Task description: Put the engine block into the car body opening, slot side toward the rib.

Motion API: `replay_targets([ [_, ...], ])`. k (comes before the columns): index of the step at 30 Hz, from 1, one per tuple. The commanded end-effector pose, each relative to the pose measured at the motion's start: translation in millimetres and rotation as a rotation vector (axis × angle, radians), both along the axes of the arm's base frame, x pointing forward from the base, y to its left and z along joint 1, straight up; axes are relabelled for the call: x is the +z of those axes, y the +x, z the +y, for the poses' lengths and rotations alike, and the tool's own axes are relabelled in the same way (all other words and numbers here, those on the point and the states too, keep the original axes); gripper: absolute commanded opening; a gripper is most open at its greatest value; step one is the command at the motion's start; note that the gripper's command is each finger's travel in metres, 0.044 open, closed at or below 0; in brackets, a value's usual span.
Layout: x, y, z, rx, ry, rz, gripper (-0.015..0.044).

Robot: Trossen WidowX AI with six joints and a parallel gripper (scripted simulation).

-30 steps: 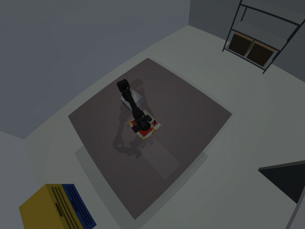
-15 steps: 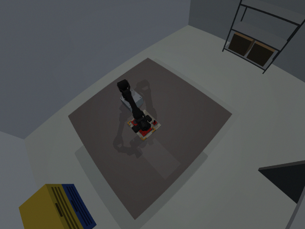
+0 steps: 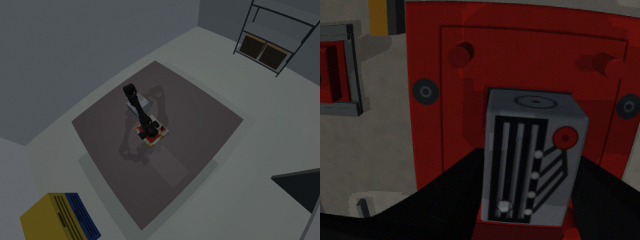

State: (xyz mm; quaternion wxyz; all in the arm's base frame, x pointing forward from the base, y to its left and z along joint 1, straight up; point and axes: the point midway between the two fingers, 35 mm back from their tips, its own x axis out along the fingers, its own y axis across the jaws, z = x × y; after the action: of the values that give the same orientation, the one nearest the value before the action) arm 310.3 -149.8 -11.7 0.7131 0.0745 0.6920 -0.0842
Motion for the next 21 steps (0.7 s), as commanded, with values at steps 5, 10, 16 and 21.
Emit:
replay_targets([
  [5, 0.1, 0.0, 0.0, 0.000, 0.000, 0.000, 0.0315],
  [10, 0.1, 0.0, 0.0, 0.000, 0.000, 0.000, 0.0440],
  [16, 0.1, 0.0, 0.0, 0.000, 0.000, 0.000, 0.0440],
  [21, 3.3, 0.0, 0.2, -0.001, 0.000, 0.000, 0.0440],
])
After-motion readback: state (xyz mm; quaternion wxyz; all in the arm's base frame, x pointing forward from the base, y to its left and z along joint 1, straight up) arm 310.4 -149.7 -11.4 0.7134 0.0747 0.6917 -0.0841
